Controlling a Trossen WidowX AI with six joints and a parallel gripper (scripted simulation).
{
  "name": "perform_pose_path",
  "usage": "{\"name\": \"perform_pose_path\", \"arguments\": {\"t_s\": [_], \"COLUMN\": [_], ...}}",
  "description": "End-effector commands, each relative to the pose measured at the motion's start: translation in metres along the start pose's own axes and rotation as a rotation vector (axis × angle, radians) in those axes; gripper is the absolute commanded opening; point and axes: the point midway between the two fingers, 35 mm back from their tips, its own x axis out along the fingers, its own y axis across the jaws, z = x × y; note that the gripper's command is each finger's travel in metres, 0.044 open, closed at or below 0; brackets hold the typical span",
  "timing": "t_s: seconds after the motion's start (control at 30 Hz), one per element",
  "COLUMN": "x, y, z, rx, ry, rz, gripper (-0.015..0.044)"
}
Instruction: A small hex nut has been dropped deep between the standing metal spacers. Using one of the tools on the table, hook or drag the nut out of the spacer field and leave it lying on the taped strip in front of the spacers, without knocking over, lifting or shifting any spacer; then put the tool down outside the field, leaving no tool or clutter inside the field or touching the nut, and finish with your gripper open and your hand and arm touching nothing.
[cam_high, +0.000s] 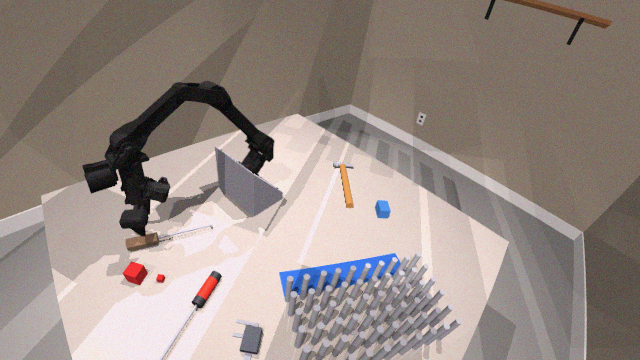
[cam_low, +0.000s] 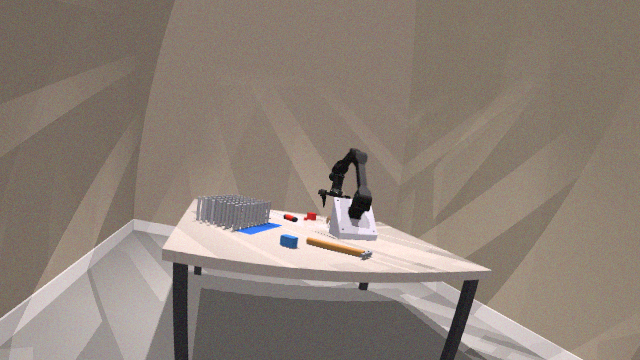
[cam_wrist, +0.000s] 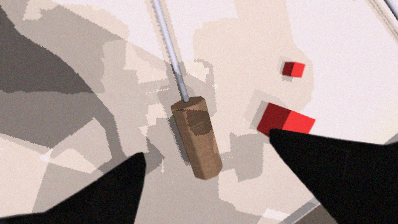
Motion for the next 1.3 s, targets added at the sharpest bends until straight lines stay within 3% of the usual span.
{"name": "perform_pose_path", "arguments": {"t_s": [0.0, 0.53, 0.8, 1.0, 1.2, 1.27], "x": [0.009, 0.009, 0.003, 0.002, 0.002, 0.002], "y": [0.012, 0.009, 0.010, 0.010, 0.010, 0.010], "z": [-0.001, -0.001, 0.043, 0.044, 0.044, 0.044], "rx": [-0.076, -0.078, -0.136, -0.137, -0.137, -0.137], "ry": [-0.055, -0.047, -0.063, -0.063, -0.063, -0.063], "rz": [0.020, 0.012, -0.146, -0.150, -0.150, -0.150], "gripper": [0.0440, 0.0440, 0.0440, 0.0440, 0.0282, 0.0280]}}
